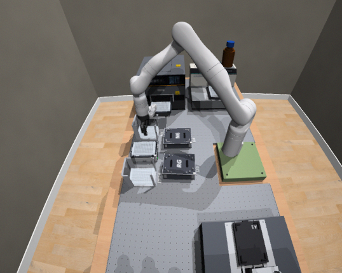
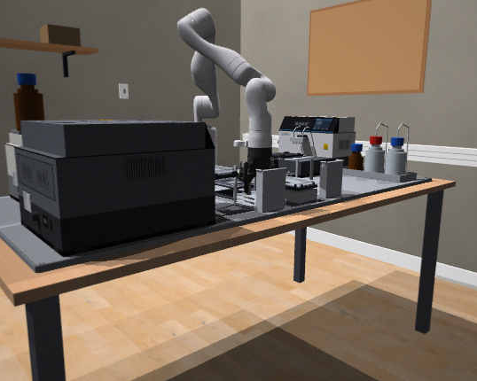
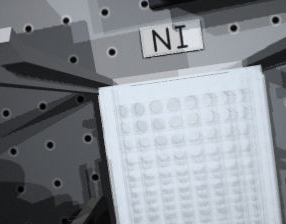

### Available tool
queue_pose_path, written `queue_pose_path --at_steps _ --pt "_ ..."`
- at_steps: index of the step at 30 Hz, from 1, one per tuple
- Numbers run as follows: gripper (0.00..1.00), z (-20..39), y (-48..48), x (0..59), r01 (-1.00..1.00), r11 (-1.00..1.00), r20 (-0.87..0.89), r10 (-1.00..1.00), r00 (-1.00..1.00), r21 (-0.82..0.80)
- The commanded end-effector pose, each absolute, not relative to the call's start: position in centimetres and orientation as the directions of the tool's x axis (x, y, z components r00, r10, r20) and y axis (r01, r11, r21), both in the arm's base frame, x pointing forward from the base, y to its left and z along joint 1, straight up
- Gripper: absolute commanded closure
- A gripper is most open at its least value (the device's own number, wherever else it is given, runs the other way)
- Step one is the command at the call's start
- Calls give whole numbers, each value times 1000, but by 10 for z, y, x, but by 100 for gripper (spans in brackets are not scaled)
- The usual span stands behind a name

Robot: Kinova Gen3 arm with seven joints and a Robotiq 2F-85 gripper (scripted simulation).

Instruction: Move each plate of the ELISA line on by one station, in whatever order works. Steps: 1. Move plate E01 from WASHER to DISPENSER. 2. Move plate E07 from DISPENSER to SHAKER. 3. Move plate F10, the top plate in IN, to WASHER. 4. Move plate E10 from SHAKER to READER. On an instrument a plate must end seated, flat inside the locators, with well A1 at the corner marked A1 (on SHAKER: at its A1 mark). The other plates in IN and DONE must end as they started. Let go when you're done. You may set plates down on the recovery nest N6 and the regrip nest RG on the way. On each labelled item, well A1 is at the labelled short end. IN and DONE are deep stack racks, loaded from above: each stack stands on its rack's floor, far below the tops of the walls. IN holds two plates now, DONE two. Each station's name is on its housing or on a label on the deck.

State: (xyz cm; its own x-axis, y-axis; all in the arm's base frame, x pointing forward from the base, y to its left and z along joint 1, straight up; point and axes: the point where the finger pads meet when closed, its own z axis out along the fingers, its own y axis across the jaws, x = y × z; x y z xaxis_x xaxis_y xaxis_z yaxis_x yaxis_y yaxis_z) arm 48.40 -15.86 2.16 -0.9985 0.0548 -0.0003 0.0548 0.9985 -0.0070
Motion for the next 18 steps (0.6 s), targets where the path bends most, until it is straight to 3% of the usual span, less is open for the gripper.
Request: queue_pose_path --at_steps 1,18 --pt "0 22 -159 485 55 998 -2 55 -998 -8" --pt "0 17 -159 485 55 998 -2 55 -998 -8"
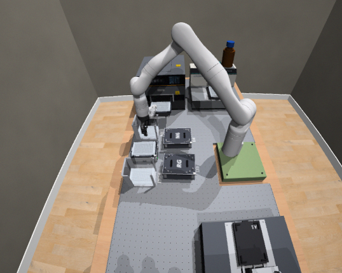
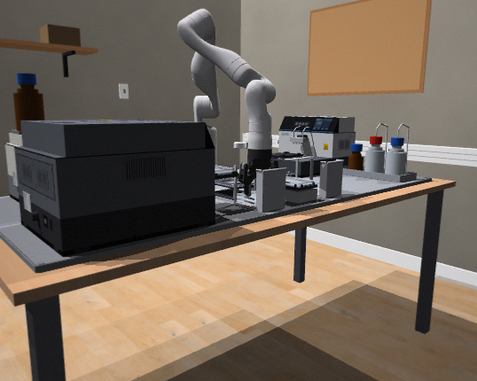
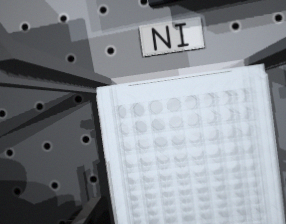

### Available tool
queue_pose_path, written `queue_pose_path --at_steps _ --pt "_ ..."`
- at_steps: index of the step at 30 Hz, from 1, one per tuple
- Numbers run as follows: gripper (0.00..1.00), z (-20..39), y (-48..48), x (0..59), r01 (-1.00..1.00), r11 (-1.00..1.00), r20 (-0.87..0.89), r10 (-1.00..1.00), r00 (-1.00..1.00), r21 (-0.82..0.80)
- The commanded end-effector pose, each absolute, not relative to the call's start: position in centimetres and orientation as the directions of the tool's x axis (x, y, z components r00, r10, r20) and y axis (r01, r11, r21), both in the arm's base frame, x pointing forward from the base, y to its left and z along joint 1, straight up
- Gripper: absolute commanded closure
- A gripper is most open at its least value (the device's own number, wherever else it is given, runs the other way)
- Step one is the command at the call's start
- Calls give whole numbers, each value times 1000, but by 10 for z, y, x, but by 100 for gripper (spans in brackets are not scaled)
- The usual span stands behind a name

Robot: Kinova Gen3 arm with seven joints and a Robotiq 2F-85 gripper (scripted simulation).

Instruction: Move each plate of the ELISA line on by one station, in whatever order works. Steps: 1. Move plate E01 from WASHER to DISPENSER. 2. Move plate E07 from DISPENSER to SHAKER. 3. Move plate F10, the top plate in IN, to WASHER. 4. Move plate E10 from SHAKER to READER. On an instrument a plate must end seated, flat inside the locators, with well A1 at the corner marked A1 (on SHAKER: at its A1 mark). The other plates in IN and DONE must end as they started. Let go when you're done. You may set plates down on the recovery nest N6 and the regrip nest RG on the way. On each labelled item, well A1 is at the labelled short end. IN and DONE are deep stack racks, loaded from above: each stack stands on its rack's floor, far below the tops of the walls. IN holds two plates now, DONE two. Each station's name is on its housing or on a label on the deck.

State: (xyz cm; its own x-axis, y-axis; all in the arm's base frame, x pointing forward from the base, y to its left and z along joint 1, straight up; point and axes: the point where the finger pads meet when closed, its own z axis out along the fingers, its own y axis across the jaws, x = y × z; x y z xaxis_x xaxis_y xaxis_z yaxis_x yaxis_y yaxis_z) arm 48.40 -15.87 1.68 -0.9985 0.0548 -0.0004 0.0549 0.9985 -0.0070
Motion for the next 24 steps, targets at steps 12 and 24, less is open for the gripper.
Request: queue_pose_path --at_steps 12,24 --pt "0 13 -159 485 55 998 -2 55 -998 -8" --pt "0 11 -159 485 55 998 -2 55 -998 -8"
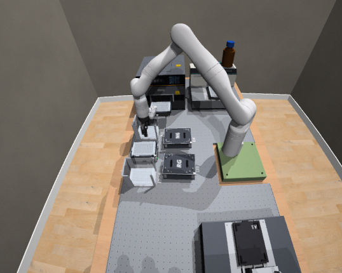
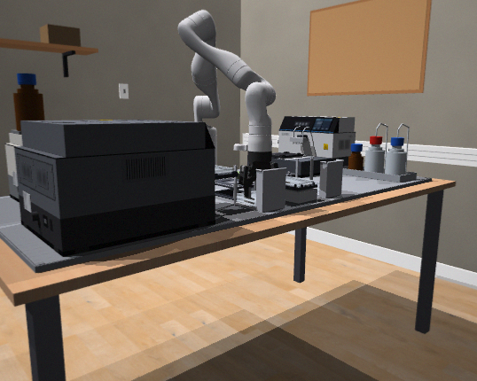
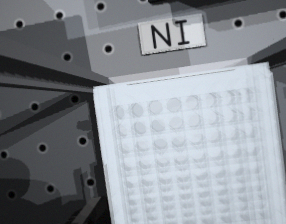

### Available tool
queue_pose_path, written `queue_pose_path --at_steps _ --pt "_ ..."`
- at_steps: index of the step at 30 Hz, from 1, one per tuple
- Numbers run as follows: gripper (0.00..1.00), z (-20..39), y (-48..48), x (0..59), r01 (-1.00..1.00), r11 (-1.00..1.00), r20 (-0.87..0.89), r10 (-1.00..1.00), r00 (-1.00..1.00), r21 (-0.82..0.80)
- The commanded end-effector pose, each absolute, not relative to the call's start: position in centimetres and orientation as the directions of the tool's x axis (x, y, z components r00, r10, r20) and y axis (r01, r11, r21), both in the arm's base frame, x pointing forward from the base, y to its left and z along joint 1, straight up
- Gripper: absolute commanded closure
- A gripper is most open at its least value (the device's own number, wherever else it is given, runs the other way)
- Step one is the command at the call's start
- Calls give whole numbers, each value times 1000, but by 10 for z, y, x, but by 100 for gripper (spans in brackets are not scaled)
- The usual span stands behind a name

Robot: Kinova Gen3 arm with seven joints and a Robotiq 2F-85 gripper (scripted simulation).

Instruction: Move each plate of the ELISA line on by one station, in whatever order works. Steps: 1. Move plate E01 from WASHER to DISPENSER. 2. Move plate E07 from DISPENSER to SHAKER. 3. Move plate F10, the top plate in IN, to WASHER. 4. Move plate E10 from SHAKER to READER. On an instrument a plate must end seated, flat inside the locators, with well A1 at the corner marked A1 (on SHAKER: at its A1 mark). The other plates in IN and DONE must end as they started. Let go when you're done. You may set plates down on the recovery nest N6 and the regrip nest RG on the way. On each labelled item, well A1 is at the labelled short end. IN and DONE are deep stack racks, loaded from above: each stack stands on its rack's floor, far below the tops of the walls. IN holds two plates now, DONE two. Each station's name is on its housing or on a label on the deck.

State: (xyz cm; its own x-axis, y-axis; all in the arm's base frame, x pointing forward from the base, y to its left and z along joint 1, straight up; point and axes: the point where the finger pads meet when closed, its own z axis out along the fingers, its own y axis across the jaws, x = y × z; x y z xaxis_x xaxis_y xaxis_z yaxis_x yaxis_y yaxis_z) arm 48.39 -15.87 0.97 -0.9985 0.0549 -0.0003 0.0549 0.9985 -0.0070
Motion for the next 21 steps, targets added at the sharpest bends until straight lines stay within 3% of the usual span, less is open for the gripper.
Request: queue_pose_path --at_steps 1,13,14,21 --pt "0 11 -159 485 55 998 -2 55 -998 -8" --pt "0 11 -159 485 55 998 -2 55 -998 -8" --pt "6 11 -159 485 55 998 -2 55 -998 -8" --pt "6 11 -159 485 55 998 -2 55 -998 -8"
